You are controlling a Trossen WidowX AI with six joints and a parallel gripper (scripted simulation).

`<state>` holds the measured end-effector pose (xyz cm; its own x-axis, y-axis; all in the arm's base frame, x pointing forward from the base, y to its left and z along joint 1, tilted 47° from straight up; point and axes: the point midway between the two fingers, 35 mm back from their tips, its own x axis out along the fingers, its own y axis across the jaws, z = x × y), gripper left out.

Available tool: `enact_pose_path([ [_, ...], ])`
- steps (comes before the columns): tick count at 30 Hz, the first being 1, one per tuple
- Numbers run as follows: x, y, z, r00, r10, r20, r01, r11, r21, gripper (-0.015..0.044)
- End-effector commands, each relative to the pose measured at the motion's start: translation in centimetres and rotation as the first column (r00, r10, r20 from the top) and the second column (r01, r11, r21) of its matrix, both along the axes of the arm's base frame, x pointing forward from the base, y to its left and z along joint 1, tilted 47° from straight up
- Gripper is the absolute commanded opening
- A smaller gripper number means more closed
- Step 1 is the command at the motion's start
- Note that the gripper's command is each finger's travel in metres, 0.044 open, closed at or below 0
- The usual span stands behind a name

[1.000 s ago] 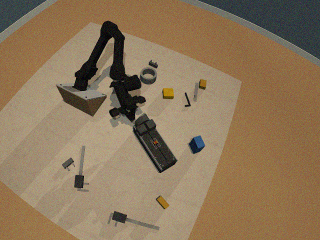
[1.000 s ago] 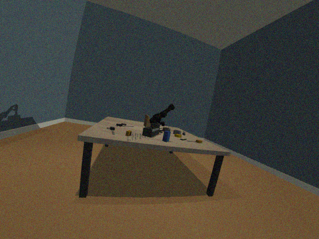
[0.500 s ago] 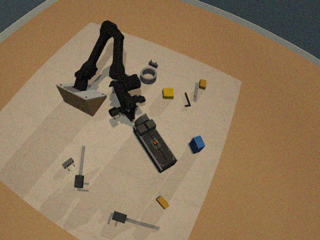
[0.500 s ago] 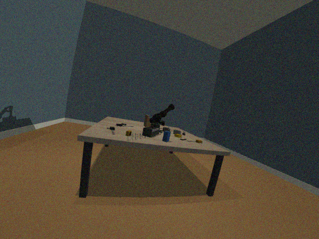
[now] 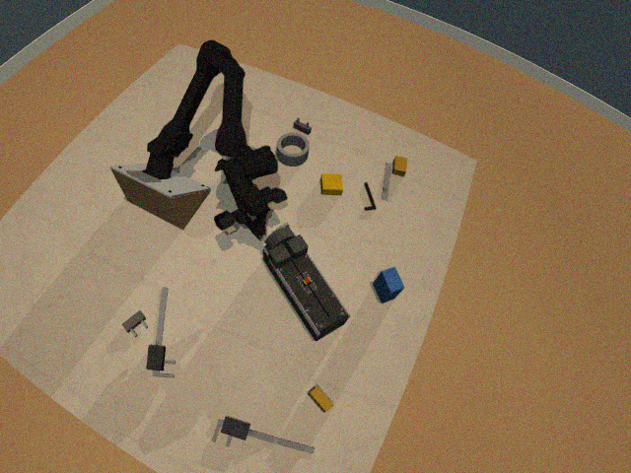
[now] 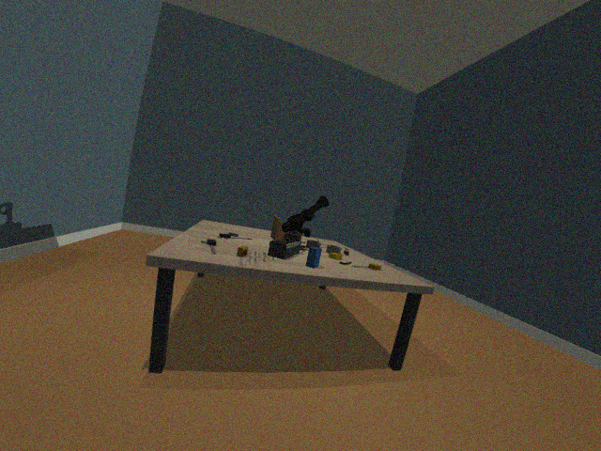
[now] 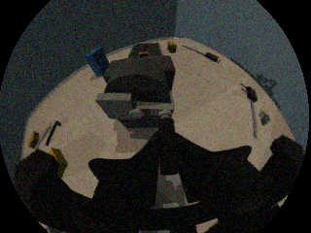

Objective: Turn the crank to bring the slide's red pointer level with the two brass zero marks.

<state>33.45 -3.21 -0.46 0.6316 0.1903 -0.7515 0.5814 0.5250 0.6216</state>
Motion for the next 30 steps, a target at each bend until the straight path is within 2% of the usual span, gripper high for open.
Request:
enact_pose_path([
  [1, -0.04, -0.13, 0.09, 1.000, 0.000, 0.001, 0.000, 1.000, -0.003, 0.0000],
  [20, 0.00, -0.03, 0.02, 1.000, -0.001, 0.000, 0.001, 1.000, 0.000, 0.0000],
  [30, 0.00, -0.03, 0.02, 1.000, -0.001, 0.000, 0.001, 1.000, 0.000, 0.0263],
])
